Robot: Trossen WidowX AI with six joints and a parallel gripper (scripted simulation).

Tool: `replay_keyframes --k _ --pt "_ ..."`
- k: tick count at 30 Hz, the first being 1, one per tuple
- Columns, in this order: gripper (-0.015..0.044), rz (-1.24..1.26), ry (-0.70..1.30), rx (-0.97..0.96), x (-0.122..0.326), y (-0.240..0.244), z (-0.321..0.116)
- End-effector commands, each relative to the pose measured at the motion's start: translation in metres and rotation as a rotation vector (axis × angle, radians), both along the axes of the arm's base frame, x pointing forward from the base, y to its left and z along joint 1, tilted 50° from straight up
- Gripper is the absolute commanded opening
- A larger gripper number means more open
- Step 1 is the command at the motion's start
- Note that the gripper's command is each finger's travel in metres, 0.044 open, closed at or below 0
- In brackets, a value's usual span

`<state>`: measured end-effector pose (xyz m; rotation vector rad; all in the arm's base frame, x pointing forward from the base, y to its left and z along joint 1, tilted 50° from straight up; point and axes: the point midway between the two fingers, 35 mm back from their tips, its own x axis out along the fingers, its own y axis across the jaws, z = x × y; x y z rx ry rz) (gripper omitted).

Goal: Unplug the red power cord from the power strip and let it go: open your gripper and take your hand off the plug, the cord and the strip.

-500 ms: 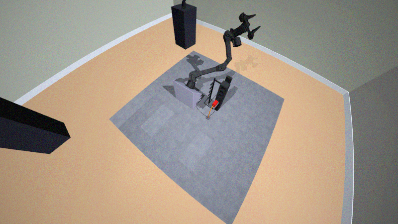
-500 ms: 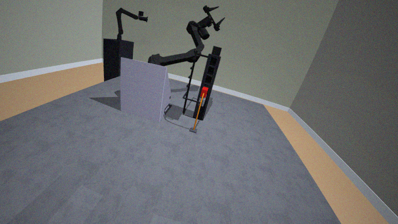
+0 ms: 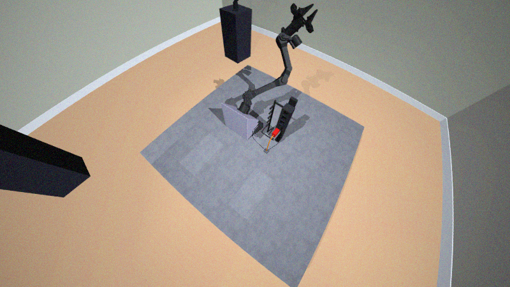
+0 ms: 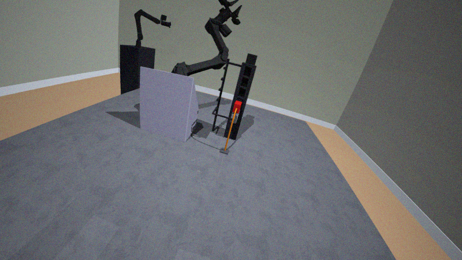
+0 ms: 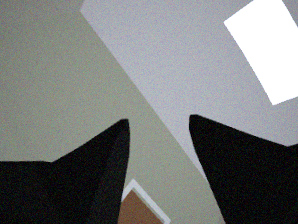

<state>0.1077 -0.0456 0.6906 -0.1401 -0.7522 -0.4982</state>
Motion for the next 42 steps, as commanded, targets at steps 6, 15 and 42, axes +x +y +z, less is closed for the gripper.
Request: replay_keyframes --k 6,15,42 --pt "0.0160 0.120 -0.254 0.229 -0.077 -0.084 0.000" --pt "0.0160 0.197 -0.400 0.503 -0.109 -0.182 -0.037" --pt "0.0160 0.294 -0.336 1.307 0.011 -0.375 -0.255"
